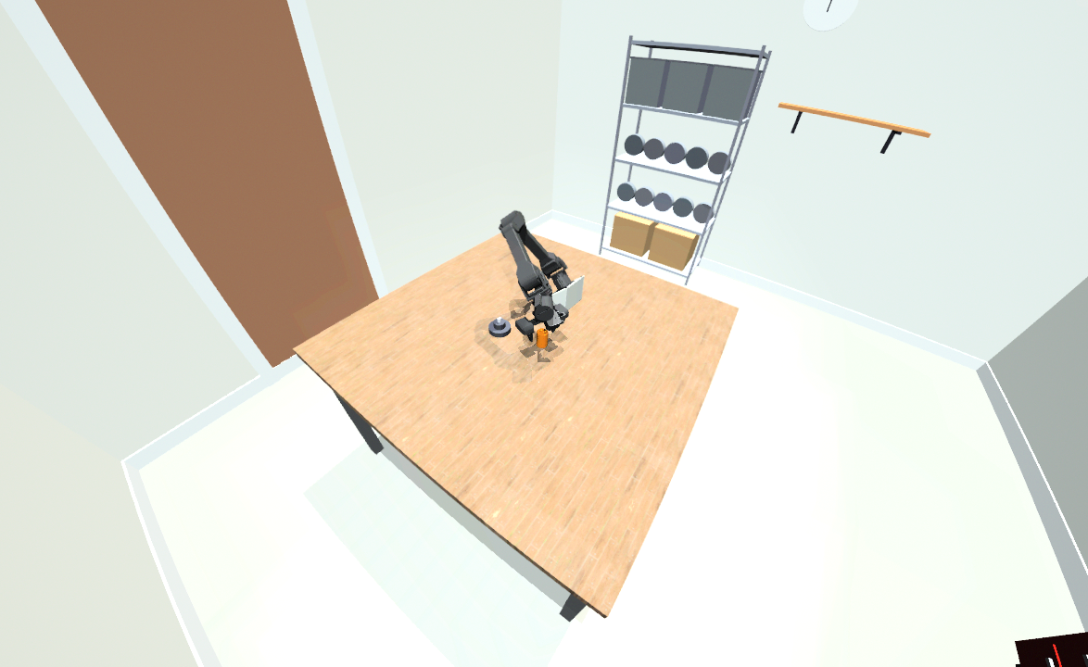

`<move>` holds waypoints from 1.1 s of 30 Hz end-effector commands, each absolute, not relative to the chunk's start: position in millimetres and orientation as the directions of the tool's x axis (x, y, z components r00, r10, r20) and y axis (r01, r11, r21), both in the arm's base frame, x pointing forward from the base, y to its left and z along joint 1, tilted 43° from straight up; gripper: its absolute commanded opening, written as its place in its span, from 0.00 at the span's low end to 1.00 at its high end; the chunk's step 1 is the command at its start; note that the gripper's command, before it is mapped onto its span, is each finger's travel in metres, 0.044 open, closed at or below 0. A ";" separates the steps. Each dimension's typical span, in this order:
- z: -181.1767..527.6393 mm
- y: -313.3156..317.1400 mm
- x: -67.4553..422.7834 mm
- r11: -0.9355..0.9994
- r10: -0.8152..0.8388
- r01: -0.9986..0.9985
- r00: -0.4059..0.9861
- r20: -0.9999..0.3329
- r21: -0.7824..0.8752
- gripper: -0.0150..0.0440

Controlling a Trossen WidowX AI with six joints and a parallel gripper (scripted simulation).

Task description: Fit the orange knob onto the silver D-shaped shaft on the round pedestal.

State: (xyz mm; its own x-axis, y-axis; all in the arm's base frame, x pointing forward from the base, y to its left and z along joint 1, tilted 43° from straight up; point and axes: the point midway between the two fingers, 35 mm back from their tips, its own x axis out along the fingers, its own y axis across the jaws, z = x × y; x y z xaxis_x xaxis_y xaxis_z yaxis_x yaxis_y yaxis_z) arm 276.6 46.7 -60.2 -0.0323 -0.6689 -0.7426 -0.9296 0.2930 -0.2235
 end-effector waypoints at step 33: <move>-82.4 24.8 273.3 0.285 -0.676 -0.933 -0.033 -0.736 -0.220 0.50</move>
State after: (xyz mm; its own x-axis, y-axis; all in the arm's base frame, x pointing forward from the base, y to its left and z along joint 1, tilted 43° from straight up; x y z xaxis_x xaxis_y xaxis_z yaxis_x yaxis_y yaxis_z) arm 273.0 25.2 -82.4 -0.0348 -0.6734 -0.7384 -0.9305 0.2915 -0.2220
